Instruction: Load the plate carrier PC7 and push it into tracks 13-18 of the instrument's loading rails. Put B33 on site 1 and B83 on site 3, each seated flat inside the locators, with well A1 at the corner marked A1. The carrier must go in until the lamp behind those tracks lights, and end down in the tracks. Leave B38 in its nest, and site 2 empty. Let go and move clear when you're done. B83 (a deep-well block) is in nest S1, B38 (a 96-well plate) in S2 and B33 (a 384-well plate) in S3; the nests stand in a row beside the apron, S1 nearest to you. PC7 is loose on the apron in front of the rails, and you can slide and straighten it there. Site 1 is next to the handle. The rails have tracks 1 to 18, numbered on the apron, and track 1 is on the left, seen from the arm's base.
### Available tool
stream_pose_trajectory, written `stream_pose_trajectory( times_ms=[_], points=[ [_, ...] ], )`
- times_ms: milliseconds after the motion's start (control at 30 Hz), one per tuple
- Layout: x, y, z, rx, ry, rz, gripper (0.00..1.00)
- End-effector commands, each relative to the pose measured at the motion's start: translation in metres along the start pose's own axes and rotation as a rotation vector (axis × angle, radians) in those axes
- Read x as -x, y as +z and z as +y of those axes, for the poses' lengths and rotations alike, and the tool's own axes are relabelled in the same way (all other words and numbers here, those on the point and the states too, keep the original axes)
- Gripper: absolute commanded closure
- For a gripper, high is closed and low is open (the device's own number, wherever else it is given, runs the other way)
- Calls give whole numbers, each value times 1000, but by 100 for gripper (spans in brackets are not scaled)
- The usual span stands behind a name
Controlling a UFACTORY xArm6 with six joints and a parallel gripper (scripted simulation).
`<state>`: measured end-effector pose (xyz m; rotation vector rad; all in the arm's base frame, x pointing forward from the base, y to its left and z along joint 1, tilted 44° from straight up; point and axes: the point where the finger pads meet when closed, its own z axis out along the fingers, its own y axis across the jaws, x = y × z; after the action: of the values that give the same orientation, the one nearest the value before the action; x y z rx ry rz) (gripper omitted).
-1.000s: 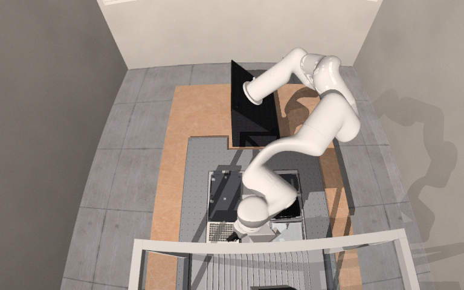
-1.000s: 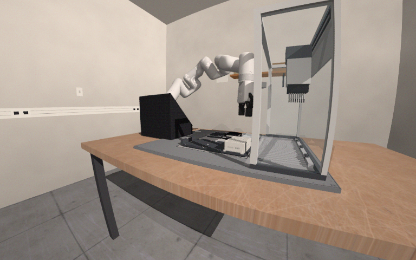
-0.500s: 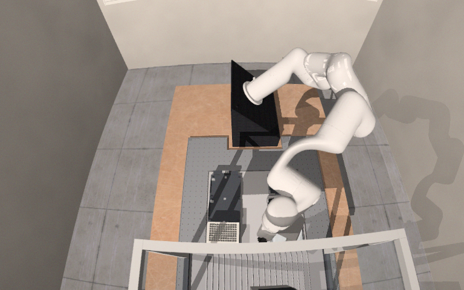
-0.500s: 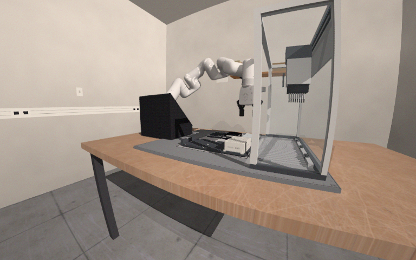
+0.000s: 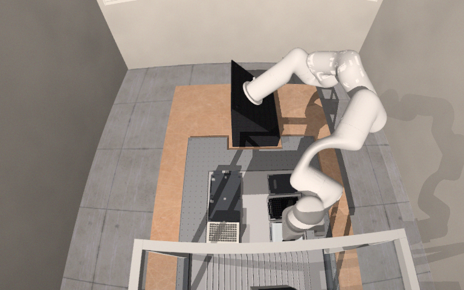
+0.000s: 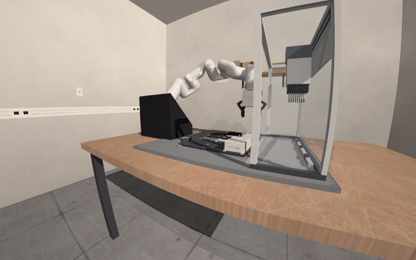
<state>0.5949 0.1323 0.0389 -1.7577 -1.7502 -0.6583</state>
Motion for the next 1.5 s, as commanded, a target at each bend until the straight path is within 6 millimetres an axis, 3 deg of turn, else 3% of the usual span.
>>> stream_pose_trajectory(
  times_ms=[0, 100, 633, 1467],
  points=[
    [-17, 0, 0, 13, -43, 2, 0],
    [-29, 1, 0, 13, -43, 2, 0],
    [-29, 1, 0, 13, -43, 2, 0],
    [-29, 39, 0, 13, -43, 3, 0]
  ],
)
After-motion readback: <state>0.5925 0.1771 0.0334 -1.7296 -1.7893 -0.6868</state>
